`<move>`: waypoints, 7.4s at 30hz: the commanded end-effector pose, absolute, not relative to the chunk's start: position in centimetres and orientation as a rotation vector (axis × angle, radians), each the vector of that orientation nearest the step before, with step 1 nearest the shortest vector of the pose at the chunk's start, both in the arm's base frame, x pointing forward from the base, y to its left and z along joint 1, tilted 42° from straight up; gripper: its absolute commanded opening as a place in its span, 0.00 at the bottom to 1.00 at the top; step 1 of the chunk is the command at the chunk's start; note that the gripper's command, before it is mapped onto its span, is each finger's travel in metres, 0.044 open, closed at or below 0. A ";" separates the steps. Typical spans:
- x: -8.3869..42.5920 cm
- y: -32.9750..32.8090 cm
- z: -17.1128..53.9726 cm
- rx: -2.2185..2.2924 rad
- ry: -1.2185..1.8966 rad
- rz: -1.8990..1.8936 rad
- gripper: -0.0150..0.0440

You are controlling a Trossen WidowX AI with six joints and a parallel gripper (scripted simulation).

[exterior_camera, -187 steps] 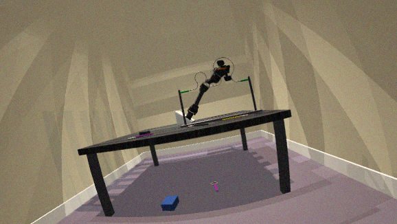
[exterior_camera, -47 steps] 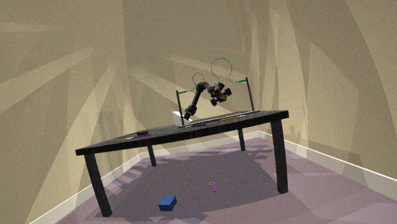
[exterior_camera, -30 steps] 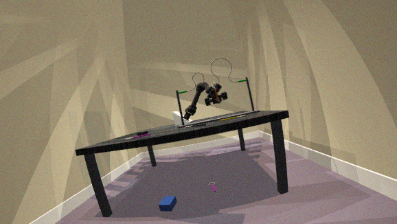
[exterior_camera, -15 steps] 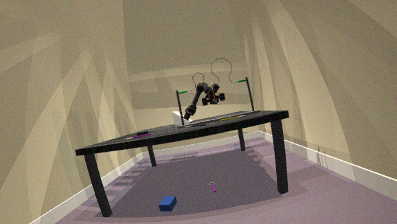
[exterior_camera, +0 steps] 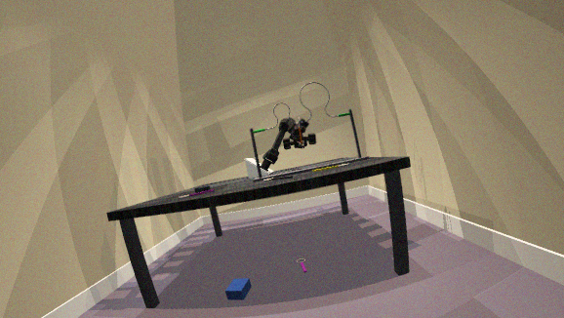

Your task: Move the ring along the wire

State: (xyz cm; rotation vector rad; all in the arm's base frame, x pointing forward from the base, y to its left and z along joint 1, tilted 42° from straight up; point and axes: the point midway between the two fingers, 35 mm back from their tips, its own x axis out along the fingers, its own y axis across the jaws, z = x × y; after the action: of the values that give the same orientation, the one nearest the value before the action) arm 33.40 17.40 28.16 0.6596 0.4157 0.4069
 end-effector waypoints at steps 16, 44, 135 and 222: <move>33.9 13.4 25.2 0.403 0.436 0.332 0.00; 35.0 3.0 24.4 -0.254 0.449 0.132 0.00; 35.2 -4.7 31.4 -0.518 0.446 0.049 0.00; 33.8 6.6 37.4 1.483 0.329 0.608 0.00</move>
State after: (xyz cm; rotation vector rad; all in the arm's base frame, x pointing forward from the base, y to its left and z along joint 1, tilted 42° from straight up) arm 33.78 6.60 37.24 1.4264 0.3359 0.6013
